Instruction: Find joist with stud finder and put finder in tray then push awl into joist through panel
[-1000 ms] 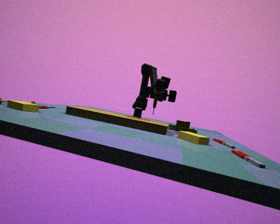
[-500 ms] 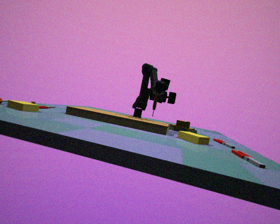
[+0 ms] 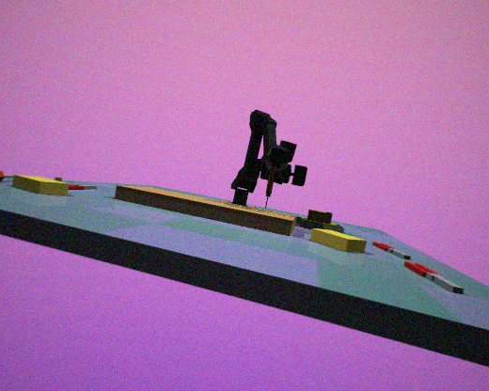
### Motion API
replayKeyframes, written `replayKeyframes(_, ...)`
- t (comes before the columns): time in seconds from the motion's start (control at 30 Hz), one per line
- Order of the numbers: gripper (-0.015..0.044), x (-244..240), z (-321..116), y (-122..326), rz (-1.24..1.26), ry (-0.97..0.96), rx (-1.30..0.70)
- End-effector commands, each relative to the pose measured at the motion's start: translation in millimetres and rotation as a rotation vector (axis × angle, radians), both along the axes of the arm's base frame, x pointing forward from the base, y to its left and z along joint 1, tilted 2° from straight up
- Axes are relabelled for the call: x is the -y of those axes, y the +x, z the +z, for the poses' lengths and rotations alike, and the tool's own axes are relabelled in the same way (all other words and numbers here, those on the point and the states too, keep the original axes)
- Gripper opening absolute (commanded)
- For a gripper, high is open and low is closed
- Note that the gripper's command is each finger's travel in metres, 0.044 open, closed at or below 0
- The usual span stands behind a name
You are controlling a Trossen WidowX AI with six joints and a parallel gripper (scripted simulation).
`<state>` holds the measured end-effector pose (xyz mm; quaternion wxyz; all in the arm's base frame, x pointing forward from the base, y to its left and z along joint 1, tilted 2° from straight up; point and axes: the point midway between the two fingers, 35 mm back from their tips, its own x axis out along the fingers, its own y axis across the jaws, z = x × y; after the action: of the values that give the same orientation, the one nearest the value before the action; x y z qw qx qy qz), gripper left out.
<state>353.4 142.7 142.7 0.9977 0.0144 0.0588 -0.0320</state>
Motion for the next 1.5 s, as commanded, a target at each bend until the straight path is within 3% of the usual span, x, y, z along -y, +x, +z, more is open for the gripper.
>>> replayKeyframes(0.0, 0.0, 1.2, -6.8, -0.9, -0.007, 0.006, 0.002)
replayKeyframes(0.4, 0.0, 1.6, -24.9, -2.4, -0.007, 0.006, 0.002)
replayKeyframes(1.47, 0.0, 0.4, -23.9, -1.6, -0.002, 0.003, 0.004)
